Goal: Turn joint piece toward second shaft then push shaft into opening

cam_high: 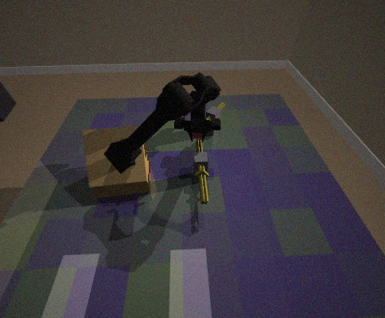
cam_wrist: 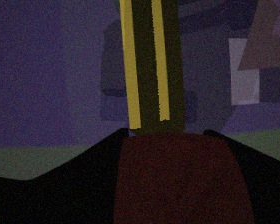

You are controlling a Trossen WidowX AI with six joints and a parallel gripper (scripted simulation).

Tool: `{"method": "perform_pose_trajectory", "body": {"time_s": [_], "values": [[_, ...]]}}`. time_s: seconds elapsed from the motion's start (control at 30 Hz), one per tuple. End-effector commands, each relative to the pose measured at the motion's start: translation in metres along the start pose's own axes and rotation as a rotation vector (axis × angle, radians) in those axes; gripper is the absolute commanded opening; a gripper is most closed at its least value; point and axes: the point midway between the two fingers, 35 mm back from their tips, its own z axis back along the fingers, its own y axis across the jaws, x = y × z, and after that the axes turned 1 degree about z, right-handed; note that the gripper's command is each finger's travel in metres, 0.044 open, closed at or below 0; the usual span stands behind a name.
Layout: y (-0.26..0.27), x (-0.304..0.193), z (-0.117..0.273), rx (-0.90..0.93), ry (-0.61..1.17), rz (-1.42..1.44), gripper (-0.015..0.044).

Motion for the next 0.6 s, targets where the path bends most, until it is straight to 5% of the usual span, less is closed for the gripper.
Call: {"method": "perform_pose_trajectory", "body": {"time_s": [0.0, 0.17, 0.57], "values": [[0.0000, 0.0000, 0.0000, 0.000, 0.000, 0.000, 0.0121], [0.0000, 0.0000, 0.0000, 0.000, 0.000, 0.000, 0.0000], [0.0012, 0.0014, -0.0060, 0.003, 0.122, 0.021, 0.0000]]}}
